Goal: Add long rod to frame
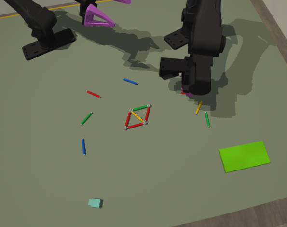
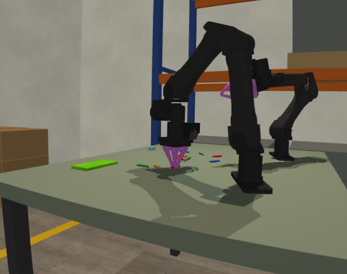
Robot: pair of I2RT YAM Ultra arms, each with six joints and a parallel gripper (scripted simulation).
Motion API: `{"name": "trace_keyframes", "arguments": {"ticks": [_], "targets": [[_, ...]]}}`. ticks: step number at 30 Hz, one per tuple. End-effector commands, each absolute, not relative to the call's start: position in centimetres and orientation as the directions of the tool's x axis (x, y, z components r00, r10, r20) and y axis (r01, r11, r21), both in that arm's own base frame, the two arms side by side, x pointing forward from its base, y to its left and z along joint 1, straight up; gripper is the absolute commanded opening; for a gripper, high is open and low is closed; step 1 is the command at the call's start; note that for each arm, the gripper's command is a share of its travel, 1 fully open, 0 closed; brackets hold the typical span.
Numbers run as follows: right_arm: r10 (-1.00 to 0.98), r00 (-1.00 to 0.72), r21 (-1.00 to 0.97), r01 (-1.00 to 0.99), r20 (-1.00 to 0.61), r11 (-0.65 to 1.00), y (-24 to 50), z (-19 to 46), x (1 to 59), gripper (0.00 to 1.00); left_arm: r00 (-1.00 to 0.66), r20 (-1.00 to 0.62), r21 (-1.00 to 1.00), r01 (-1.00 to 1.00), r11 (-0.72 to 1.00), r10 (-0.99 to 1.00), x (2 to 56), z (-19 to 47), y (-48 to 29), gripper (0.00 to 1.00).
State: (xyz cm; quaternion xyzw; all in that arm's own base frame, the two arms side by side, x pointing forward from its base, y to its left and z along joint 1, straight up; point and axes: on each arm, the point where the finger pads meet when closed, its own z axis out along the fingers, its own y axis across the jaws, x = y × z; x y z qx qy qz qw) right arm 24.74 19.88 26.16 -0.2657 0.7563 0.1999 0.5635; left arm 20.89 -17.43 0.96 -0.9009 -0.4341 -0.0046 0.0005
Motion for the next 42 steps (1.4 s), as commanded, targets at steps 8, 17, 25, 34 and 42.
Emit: {"name": "trace_keyframes", "arguments": {"ticks": [8, 17, 25, 34, 42], "targets": [[-0.169, -0.208, 0.000, -0.631, -0.963, 0.776, 19.9, 26.7, 24.5, 1.00, 0.623, -0.001, 0.010, 0.782, -0.623, 0.782, 21.1, 1.2, -17.6, 0.04], [-0.169, -0.208, 0.000, -0.631, -0.963, 0.776, 19.9, 26.7, 24.5, 1.00, 0.623, -0.001, 0.017, 0.782, -0.623, 0.782, 21.2, 2.2, -17.7, 0.00], [-0.169, -0.208, 0.000, -0.631, -0.963, 0.776, 19.9, 26.7, 24.5, 1.00, 0.623, -0.001, 0.017, 0.782, -0.623, 0.782, 21.1, 6.1, -17.6, 0.00], [-0.097, -0.435, 0.074, -0.359, -0.895, 0.930, 16.7, 23.7, 25.4, 1.00, 0.568, 0.004, -0.017, 0.823, -0.568, 0.823, 19.9, 6.0, -22.6, 0.00], [-0.031, -0.496, 0.035, -0.124, -0.868, 0.992, 14.9, 23.7, 24.8, 1.00, 0.589, 0.008, -0.023, 0.808, -0.589, 0.808, 18.9, 6.3, -28.6, 0.00]]}}
